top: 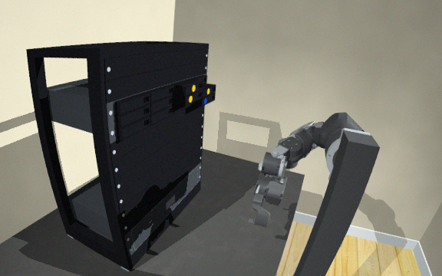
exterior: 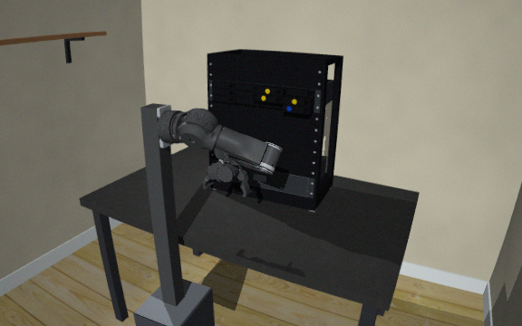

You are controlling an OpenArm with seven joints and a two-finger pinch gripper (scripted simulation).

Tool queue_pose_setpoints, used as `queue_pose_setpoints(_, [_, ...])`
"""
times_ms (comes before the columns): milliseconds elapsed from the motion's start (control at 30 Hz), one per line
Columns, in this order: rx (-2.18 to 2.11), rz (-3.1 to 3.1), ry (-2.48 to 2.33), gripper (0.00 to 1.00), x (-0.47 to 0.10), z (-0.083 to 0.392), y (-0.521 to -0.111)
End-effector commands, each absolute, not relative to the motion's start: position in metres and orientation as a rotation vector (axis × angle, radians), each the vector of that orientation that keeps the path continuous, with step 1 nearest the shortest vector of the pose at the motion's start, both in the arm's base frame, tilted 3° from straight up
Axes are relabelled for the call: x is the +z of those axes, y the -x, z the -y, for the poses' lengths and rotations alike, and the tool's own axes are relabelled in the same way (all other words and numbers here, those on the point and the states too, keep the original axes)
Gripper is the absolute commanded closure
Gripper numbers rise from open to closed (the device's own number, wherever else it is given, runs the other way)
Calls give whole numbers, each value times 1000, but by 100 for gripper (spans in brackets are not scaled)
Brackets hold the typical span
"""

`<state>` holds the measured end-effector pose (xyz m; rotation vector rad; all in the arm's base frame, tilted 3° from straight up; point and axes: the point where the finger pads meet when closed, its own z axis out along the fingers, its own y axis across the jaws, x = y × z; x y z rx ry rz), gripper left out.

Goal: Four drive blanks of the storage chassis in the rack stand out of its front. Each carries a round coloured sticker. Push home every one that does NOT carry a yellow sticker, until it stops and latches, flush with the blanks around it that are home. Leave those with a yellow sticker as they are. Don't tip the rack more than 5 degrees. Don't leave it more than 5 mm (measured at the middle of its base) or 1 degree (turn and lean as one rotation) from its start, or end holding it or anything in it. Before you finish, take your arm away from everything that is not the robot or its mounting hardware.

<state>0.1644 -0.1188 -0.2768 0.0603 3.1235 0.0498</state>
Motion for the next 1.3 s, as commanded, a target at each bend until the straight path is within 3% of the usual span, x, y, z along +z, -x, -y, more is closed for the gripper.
queue_pose_setpoints(0, [88,-3117,-82,0,-275,114,-165])
queue_pose_setpoints(800, [523,-2876,-504,0,-236,84,-207])
queue_pose_setpoints(1267, [883,-2468,-887,0,-177,86,-256])
